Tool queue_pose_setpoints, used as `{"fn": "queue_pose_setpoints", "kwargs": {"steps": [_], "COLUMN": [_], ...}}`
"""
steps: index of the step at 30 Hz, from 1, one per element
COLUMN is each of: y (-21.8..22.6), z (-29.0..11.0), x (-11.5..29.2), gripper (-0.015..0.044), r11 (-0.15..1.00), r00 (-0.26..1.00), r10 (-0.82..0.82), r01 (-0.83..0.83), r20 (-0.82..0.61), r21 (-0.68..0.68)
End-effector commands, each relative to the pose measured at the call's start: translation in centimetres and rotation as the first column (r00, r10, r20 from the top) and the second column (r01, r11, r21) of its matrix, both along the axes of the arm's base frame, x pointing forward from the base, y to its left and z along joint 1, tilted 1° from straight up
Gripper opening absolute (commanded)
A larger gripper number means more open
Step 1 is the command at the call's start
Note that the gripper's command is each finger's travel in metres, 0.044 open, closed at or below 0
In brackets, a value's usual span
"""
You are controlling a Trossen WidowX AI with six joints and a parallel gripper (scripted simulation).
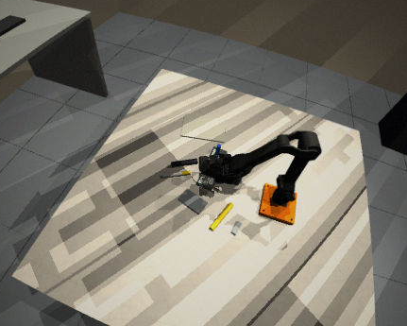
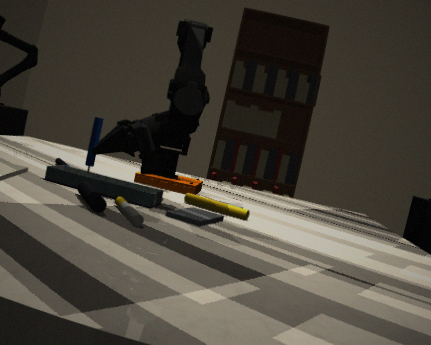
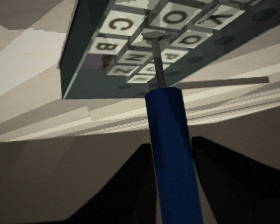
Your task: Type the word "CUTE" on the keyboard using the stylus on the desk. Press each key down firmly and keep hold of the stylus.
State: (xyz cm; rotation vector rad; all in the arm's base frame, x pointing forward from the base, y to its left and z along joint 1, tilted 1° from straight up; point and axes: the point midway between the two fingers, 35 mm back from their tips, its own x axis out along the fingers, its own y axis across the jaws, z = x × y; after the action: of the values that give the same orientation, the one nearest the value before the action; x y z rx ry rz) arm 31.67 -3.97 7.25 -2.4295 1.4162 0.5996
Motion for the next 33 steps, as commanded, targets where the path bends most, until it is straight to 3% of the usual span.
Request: {"fn": "queue_pose_setpoints", "kwargs": {"steps": [1,14,23,33], "y": [0.0,0.0,0.1,0.0], "z": [-0.2,-0.1,3.3,3.2], "x": [0.0,0.0,-0.1,-0.1], "gripper": [0.0081,0.0081,0.0081,0.0071], "r11": [1.0,1.0,1.0,1.0], "r00": [1.0,1.0,1.0,1.0], "r10": [0.002,0.002,0.002,0.003], "r01": [-0.002,-0.002,-0.002,-0.003], "r20": [-0.003,-0.003,-0.003,-0.005], "r21": [0.0,0.0,0.001,-0.001]}}
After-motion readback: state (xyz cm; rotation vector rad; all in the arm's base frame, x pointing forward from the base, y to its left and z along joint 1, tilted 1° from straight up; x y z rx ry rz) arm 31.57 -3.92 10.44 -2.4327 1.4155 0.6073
